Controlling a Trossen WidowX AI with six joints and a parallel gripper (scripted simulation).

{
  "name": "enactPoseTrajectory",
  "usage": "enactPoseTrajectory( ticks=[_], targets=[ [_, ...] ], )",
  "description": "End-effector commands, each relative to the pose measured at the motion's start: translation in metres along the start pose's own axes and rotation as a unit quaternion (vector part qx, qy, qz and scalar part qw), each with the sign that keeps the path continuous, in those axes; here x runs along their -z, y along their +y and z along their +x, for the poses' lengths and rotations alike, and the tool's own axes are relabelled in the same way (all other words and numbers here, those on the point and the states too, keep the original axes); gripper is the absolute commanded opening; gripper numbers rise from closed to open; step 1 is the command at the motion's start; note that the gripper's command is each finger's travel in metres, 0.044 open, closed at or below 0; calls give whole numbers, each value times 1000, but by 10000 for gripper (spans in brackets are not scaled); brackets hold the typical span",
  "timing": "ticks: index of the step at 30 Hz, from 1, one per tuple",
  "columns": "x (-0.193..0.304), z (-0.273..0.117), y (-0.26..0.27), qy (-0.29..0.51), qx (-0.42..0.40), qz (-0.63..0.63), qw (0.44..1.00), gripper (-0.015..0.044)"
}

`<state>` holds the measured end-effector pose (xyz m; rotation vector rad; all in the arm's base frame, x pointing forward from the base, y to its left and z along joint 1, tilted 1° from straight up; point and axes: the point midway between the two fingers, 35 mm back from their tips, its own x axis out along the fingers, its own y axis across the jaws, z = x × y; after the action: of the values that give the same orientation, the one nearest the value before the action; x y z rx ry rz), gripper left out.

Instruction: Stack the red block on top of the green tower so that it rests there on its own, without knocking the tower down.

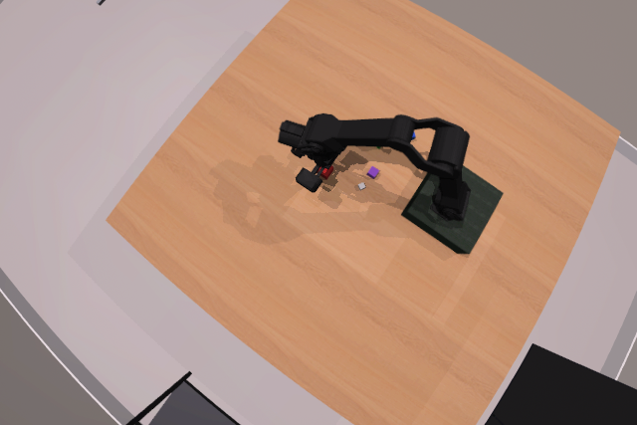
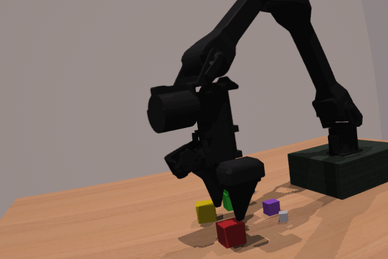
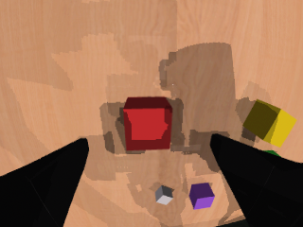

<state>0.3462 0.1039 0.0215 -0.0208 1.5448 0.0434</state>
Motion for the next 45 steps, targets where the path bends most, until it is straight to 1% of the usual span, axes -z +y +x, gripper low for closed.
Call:
enactPoseTrajectory(
  ticks=[1,28,45],
  targets=[
    [0,4,1,-2,-2,2,1000,440],
    [1,47,1,-2,-2,2,1000,440],
    [1,48,1,-2,-2,2,1000,440]
  ],
)
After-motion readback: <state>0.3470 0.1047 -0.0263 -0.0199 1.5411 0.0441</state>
